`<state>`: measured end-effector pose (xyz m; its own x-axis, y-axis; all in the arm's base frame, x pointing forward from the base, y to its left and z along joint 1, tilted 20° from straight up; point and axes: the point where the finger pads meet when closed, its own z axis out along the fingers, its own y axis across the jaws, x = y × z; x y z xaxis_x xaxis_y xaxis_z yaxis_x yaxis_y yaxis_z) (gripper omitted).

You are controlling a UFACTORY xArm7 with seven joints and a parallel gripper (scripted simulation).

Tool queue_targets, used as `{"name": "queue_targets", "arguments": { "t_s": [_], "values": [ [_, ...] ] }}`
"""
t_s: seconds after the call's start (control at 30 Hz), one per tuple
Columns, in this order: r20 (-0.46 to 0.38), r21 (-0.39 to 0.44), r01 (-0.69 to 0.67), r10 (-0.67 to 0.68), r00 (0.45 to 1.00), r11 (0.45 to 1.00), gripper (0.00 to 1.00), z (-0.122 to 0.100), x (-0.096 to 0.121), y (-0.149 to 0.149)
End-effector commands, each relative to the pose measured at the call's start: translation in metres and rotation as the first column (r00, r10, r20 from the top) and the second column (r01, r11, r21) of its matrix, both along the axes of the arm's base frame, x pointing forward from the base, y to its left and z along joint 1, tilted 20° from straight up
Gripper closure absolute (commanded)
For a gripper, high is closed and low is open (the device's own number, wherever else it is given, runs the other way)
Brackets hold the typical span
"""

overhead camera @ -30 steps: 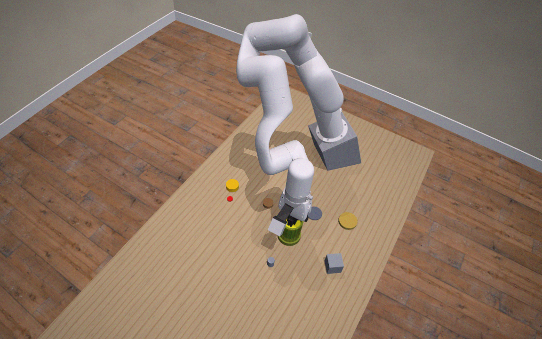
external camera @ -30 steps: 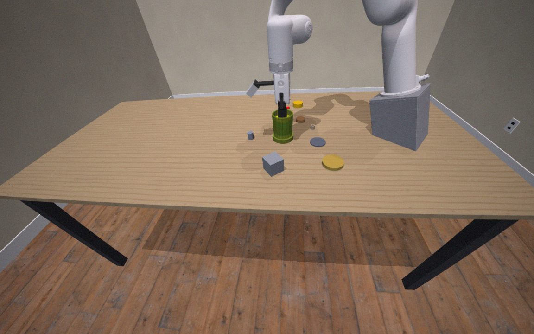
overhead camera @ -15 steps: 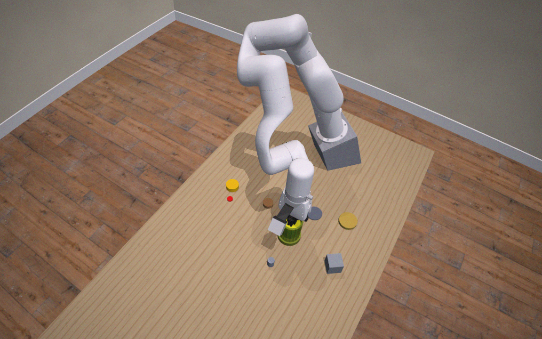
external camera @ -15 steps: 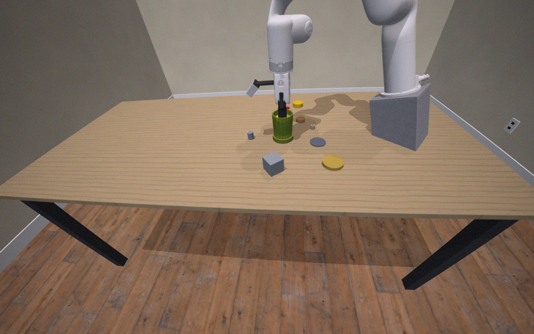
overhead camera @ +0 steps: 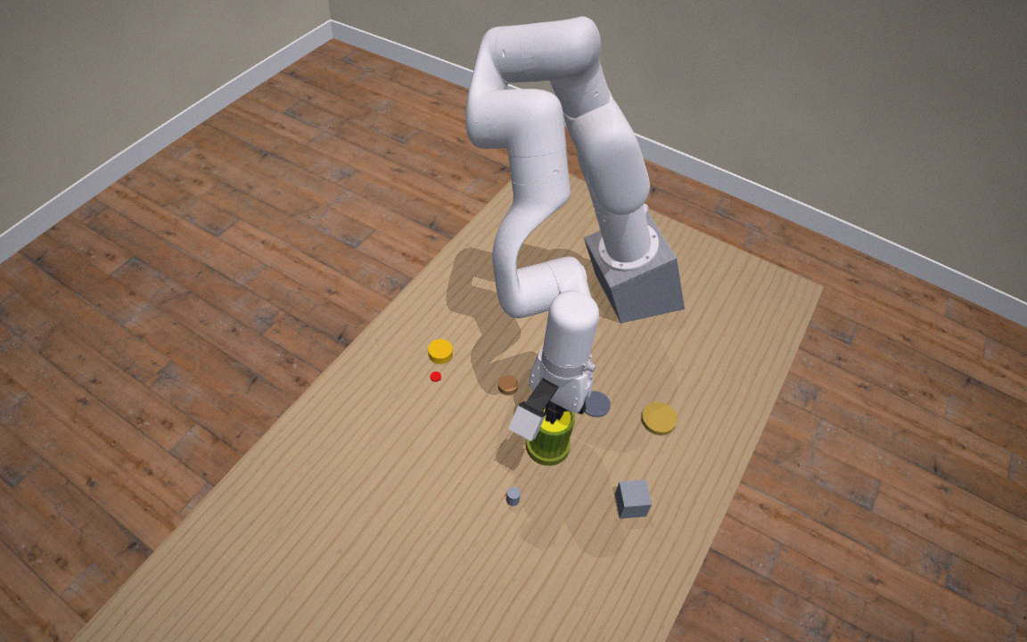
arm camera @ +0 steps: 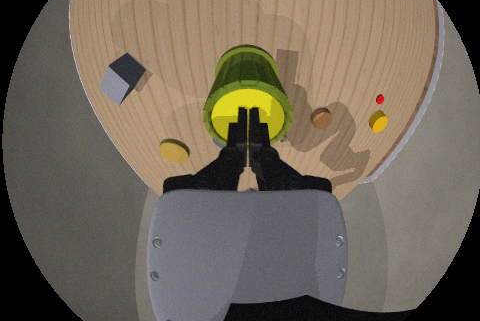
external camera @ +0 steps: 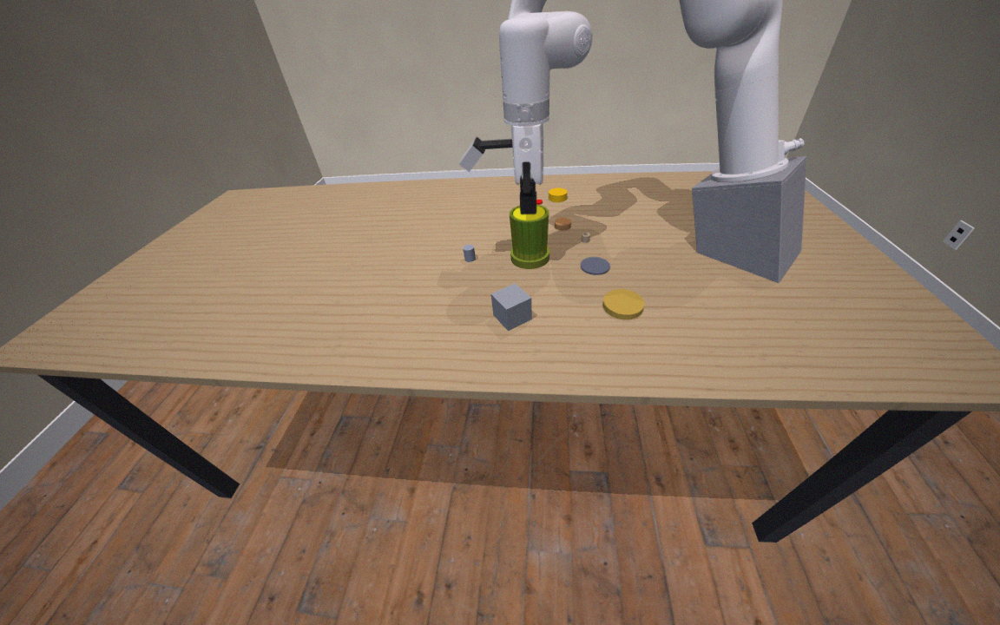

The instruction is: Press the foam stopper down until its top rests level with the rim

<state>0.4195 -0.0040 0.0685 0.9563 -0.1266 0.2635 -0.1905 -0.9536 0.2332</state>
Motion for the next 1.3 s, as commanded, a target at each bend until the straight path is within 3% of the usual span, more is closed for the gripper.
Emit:
{"name": "queue_targets", "arguments": {
  "t_s": [0.0, 0.5, 1.27],
  "values": [
    [-0.003, 0.007, -0.004, 0.004, 1.000, 1.000, 1.00, 0.018, -0.003, 0.005],
    [-0.003, 0.007, -0.004, 0.004, 1.000, 1.000, 1.00, 0.044, -0.010, 0.012],
    [-0.003, 0.007, -0.004, 0.004, 1.000, 1.000, 1.00, 0.045, -0.010, 0.013]
  ]
}}
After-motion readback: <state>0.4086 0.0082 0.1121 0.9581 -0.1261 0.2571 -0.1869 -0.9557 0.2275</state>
